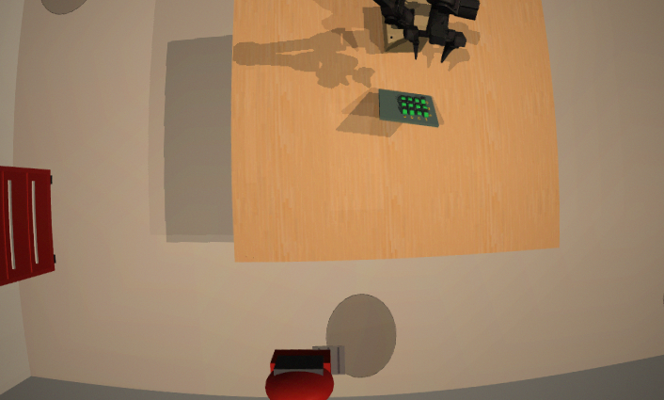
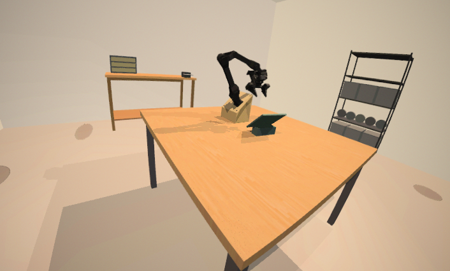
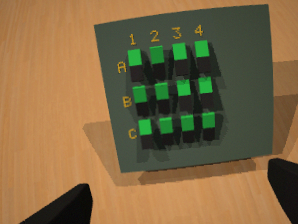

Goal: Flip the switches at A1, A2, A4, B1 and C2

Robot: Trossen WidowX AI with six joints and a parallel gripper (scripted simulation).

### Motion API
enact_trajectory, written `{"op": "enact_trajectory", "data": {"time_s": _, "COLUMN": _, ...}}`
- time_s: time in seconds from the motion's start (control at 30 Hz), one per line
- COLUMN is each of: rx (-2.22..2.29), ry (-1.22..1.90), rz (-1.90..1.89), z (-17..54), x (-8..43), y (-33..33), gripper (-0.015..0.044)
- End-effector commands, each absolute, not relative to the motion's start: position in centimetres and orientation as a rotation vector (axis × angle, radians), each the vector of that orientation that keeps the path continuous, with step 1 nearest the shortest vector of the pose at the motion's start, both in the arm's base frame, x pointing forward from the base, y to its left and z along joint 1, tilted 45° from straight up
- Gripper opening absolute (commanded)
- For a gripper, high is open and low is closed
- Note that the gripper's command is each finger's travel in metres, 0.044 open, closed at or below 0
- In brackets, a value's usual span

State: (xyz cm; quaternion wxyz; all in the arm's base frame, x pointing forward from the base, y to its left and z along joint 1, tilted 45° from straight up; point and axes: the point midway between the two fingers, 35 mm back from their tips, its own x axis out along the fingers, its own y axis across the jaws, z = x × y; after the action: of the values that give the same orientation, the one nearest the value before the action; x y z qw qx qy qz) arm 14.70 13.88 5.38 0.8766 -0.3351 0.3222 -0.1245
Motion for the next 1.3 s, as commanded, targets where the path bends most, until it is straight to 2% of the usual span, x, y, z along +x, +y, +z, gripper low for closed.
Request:
{"op": "enact_trajectory", "data": {"time_s": 0.0, "rx": -0.699, "ry": 0.674, "rz": -0.258, "z": 5.2, "x": 14.9, "y": 13.9, "gripper": 0.0374}}
{"op": "enact_trajectory", "data": {"time_s": 0.3, "rx": -0.705, "ry": 0.664, "rz": -0.277, "z": 0.8, "x": 24.1, "y": 13.3, "gripper": 0.0138}}
{"op": "enact_trajectory", "data": {"time_s": 0.47, "rx": -0.708, "ry": 0.656, "rz": -0.288, "z": 0.7, "x": 24.8, "y": 12.9, "gripper": 0.0006}}
{"op": "enact_trajectory", "data": {"time_s": 1.27, "rx": -0.713, "ry": 0.627, "rz": -0.28, "z": -1.4, "x": 28.3, "y": 10.7, "gripper": 0.0}}
